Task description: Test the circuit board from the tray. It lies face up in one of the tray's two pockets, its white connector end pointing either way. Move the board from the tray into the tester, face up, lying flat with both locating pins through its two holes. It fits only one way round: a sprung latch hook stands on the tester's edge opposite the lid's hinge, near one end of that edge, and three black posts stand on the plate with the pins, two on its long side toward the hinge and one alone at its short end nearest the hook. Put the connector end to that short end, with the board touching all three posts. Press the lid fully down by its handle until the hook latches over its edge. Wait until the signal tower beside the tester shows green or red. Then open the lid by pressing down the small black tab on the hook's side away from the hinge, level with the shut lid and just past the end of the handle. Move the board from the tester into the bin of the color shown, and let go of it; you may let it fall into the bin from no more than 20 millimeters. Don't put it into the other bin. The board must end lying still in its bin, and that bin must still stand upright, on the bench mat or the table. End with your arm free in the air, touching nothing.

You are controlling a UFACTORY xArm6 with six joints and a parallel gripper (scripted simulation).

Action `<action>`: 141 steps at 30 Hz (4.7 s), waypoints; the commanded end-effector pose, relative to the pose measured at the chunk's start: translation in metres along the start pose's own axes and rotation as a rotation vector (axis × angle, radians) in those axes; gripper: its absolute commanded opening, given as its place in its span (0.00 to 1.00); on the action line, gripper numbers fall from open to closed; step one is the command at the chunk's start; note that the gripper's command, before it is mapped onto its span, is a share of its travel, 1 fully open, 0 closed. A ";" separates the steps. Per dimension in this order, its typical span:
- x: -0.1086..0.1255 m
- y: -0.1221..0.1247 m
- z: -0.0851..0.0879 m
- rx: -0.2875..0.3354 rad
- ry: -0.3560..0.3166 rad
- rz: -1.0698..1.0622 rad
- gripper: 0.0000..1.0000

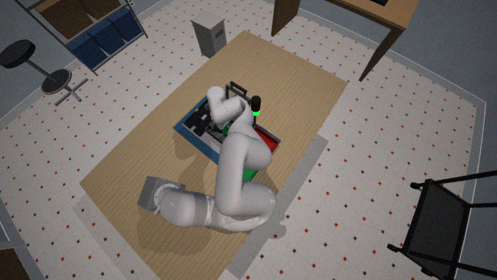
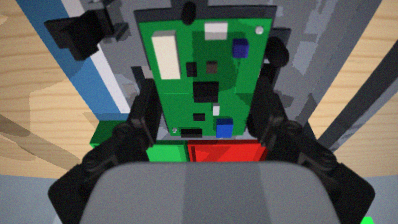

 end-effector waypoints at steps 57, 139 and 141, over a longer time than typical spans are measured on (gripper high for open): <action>0.000 0.001 0.015 0.002 0.002 -0.001 0.79; 0.026 -0.011 0.091 0.002 0.002 -0.001 0.79; 0.037 -0.015 0.088 0.002 0.002 -0.001 0.79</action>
Point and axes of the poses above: the point where the finger pads meet when closed, its own z axis back along the fingers, its own y axis across the jaws, x = y × z, the point moved 10 cm from there along z, back along the fingers, and after that the axes turned 5 degrees about -z, right-handed, at the moved point
